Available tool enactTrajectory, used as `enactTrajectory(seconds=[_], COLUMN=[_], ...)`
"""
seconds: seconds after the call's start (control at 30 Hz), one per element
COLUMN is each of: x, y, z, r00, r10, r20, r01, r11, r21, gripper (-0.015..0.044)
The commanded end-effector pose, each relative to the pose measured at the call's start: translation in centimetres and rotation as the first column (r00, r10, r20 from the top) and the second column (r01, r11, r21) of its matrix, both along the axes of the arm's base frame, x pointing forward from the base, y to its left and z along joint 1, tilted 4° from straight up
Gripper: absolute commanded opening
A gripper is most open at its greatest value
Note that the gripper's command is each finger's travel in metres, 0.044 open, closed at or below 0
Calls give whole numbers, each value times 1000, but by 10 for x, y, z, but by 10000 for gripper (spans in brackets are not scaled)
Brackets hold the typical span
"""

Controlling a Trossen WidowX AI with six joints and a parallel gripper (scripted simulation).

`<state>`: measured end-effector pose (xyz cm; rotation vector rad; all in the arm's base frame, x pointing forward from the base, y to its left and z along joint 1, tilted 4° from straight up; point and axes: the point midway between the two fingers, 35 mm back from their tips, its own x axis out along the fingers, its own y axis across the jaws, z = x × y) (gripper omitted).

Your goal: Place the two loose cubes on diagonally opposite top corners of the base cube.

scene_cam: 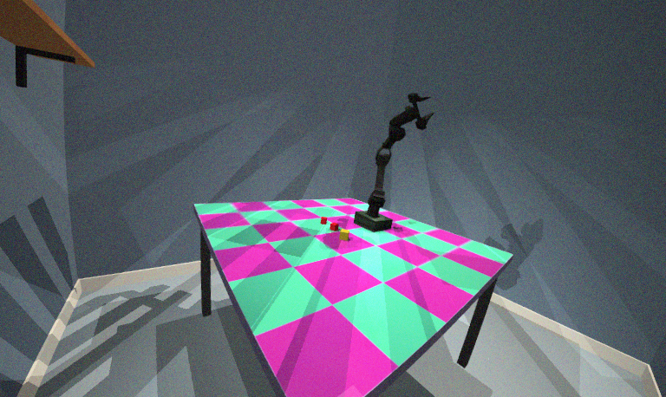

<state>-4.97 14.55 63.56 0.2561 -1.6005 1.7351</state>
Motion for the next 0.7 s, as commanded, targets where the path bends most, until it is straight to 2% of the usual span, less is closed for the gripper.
enactTrajectory(seconds=[0.0, 0.13, 0.4, 0.67], x=[2, 38, 138, 245], y=[2, 34, 96, 126], z=[0, -1, -26, -83], r00=[1000, 986, 833, 510], r10=[-1, -44, -233, -464], r20=[-8, -161, -502, -725], r01=[1, 19, -10, -114], r11=[1000, 988, 901, 798], r21=[-8, -155, -434, -591], gripper=[374, 269, 265, 265])
